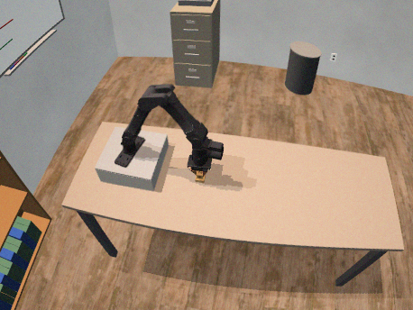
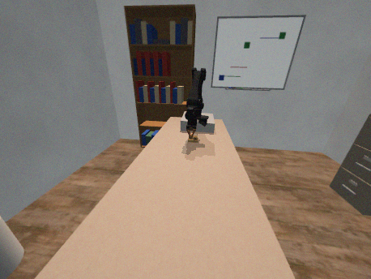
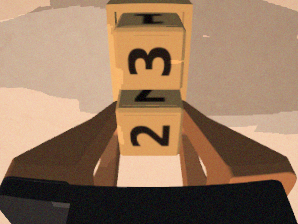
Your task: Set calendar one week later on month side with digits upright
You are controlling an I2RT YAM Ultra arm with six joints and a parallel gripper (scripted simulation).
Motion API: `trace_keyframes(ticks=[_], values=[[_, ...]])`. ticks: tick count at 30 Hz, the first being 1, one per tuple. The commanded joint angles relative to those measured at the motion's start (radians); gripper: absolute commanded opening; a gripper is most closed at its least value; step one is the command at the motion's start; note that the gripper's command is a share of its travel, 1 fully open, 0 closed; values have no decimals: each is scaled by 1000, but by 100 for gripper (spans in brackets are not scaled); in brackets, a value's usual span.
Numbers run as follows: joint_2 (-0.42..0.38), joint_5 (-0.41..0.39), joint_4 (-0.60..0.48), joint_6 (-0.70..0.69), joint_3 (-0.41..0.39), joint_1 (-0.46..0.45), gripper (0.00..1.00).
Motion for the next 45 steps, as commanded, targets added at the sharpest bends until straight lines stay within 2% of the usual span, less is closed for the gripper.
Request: trace_keyframes(ticks=[1, 45], values=[[-7, -3, 1, 1, 3, 0, 26], [17, -3, 35, 2, -8, 2, 26]])
